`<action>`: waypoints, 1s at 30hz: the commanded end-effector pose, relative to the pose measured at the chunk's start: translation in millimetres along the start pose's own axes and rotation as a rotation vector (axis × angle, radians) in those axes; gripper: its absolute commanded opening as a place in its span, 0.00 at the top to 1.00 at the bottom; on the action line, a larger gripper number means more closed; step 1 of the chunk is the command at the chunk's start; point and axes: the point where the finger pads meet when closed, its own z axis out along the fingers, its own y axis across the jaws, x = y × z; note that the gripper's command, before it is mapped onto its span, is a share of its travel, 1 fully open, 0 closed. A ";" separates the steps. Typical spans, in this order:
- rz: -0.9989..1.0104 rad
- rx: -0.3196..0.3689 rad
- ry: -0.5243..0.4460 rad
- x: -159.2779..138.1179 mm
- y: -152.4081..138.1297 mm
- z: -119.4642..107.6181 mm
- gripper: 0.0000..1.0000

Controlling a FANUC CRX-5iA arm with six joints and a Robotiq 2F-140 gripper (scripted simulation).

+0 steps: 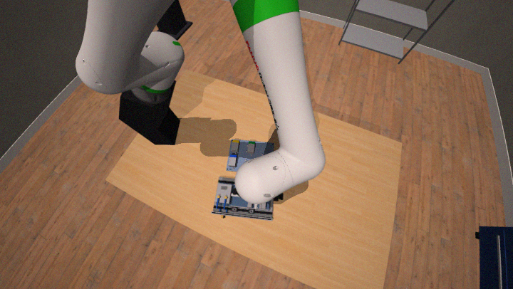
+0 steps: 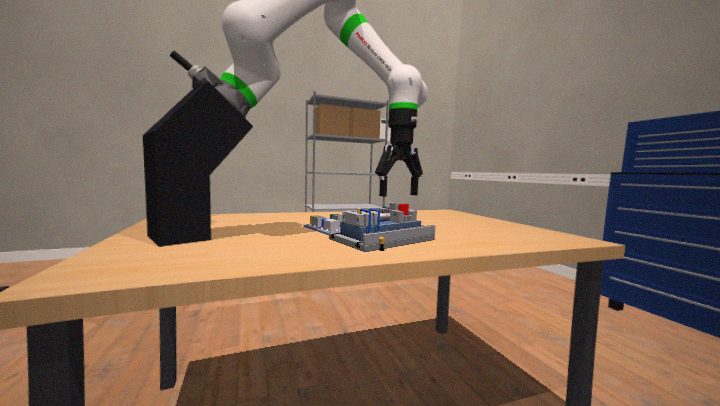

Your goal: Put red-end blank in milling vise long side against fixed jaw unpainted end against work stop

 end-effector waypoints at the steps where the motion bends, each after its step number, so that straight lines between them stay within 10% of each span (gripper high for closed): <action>1: 0.000 -0.001 -0.001 -0.6 0.5 -1.6 0.00; 30: 0.000 -0.001 -0.002 -0.6 0.4 -64.7 0.00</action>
